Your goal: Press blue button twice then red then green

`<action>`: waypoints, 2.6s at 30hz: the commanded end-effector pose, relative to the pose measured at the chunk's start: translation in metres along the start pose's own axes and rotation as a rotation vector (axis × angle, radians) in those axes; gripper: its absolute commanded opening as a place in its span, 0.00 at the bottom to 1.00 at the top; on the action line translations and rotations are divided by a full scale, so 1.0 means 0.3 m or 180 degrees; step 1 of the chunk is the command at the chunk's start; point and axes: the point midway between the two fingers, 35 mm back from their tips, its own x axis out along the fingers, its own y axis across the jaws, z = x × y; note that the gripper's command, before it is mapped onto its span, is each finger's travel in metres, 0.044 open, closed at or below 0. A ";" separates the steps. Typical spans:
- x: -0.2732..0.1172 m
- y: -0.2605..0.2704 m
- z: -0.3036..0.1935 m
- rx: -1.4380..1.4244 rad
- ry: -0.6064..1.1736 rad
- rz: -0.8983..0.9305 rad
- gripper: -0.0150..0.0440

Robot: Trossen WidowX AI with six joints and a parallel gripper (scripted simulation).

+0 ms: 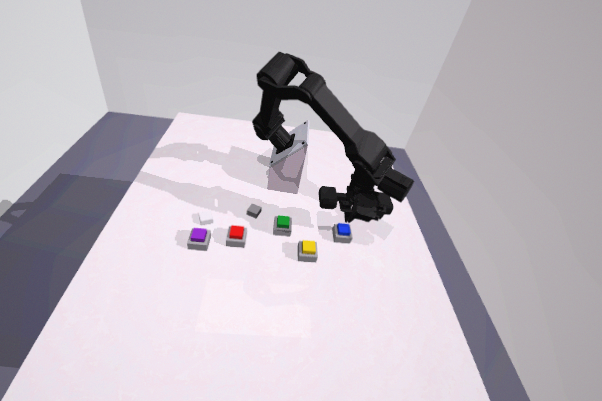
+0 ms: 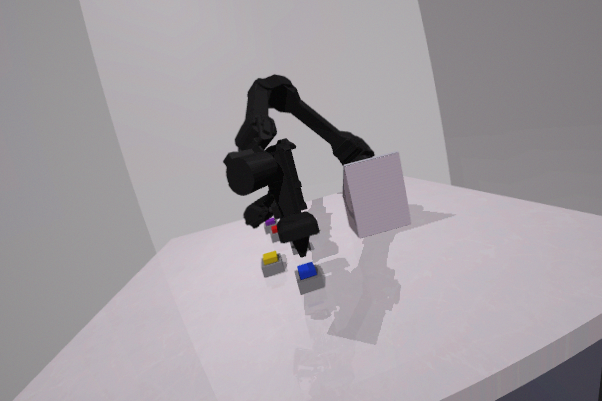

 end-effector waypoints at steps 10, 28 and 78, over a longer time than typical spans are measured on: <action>0.065 -0.001 0.002 -0.0015 -0.0010 -0.0015 0.29; 0.111 -0.003 0.001 -0.0014 -0.0010 -0.0018 0.29; 0.111 -0.003 0.001 -0.0014 -0.0010 -0.0018 0.29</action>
